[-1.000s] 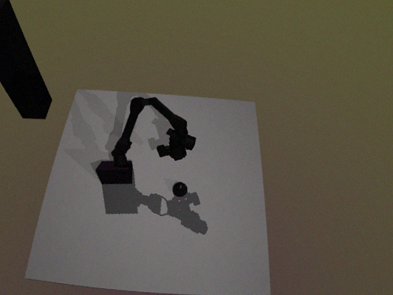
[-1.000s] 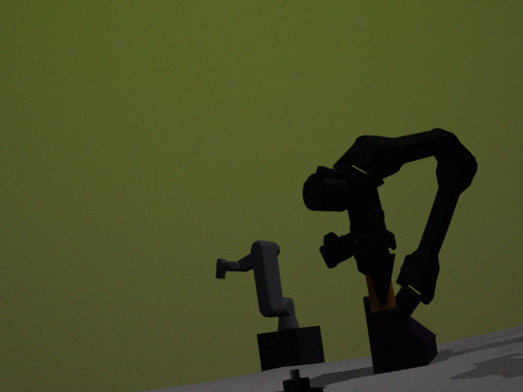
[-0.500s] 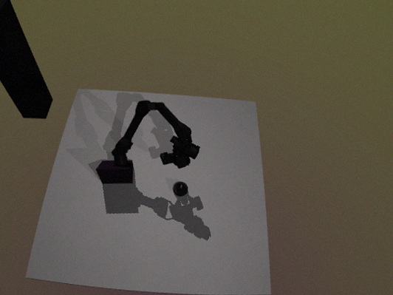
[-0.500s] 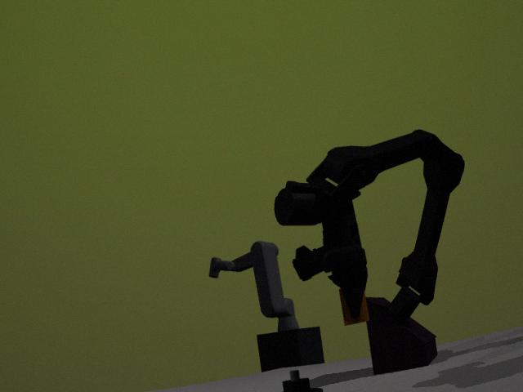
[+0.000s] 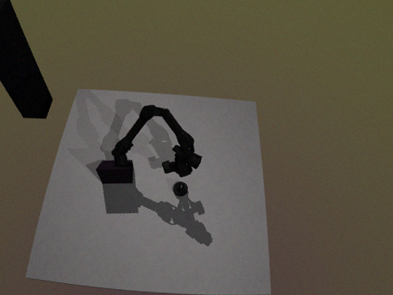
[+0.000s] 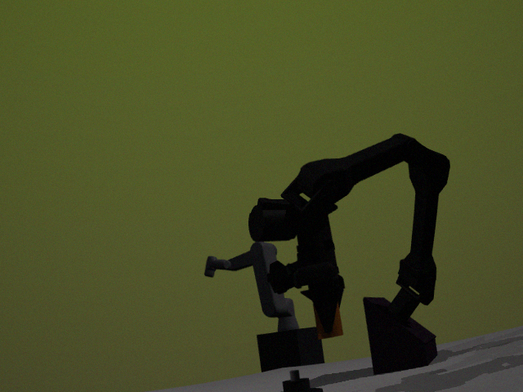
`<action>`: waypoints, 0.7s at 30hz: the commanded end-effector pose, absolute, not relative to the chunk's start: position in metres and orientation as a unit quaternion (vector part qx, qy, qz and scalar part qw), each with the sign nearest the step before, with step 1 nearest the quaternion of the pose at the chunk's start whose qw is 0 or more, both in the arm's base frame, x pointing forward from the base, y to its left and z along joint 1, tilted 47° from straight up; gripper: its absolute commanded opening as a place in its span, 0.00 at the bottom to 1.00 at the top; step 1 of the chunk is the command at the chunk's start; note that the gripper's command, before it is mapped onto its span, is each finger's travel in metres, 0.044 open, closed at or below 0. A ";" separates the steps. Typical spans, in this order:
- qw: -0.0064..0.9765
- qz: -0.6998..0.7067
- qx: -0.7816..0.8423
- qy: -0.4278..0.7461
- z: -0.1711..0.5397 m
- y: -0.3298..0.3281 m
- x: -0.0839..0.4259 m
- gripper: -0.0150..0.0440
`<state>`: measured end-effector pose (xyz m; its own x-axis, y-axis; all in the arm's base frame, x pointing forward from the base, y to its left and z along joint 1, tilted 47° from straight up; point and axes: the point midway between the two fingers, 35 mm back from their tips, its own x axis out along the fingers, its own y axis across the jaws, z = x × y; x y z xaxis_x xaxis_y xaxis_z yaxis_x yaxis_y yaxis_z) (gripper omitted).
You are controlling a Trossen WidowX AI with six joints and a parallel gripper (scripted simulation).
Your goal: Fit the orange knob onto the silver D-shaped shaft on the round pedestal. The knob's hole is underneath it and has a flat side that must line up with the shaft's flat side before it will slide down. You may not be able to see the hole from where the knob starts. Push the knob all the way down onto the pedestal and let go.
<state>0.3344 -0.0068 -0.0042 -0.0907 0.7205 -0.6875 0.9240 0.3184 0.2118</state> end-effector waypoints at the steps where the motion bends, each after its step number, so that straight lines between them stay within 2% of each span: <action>1: 0.373 -0.139 0.567 0.721 -0.011 -0.015 0.340 0.25; 21: 0.373 -0.135 0.570 0.720 -0.068 -0.037 0.347 0.25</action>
